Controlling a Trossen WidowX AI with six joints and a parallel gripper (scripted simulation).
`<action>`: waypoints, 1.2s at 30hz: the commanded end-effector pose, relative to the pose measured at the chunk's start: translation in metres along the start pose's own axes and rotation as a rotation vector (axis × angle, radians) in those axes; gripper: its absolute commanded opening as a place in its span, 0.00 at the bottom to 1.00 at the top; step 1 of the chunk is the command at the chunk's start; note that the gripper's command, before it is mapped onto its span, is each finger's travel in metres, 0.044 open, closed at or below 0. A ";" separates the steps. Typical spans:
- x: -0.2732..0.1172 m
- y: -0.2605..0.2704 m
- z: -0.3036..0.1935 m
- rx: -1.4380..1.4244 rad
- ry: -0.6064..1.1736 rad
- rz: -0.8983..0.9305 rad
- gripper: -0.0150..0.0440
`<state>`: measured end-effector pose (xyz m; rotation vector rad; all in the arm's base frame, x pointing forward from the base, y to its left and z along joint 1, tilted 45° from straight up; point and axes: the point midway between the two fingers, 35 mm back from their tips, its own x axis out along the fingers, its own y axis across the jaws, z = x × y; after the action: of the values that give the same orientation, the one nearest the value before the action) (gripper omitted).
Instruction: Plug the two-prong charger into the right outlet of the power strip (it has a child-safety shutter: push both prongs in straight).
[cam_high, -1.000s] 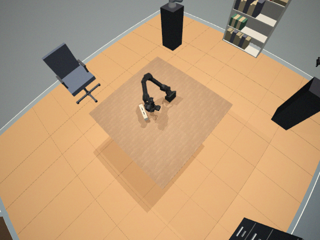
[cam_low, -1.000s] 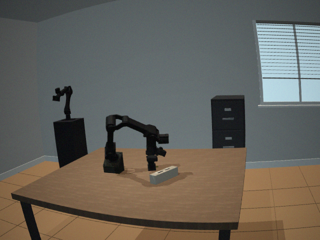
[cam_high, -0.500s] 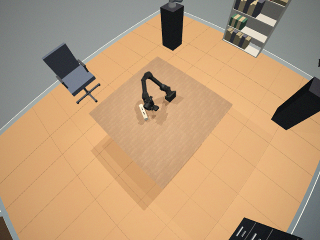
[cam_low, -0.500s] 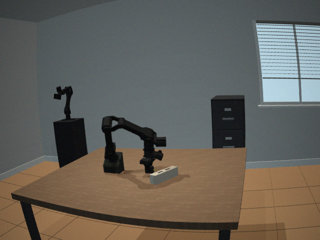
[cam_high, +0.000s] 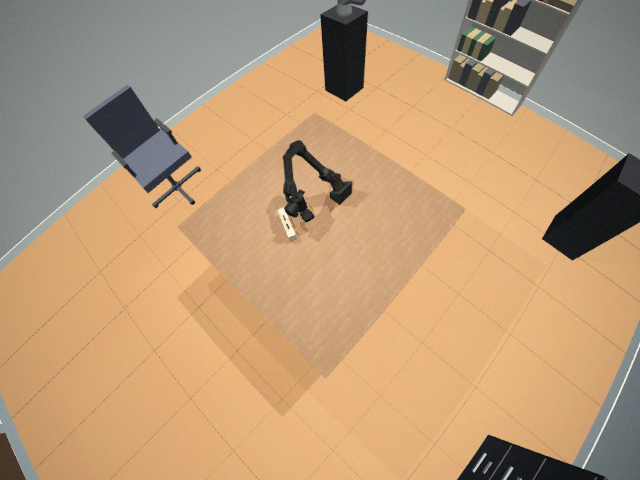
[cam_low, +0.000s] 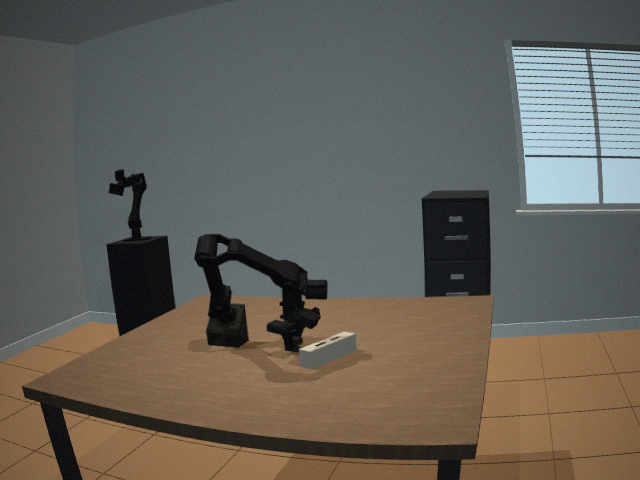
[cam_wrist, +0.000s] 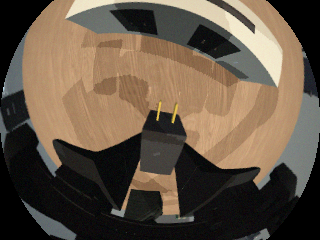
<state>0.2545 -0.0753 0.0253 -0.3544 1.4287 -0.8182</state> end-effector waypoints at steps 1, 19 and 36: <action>0.002 -0.005 -0.002 0.079 -0.003 0.001 0.25; 0.001 -0.011 0.018 0.110 -0.003 0.002 0.25; 0.000 -0.017 0.039 0.144 -0.004 0.003 0.25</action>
<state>0.2819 -0.0958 0.0395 -0.2437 1.3658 -0.9116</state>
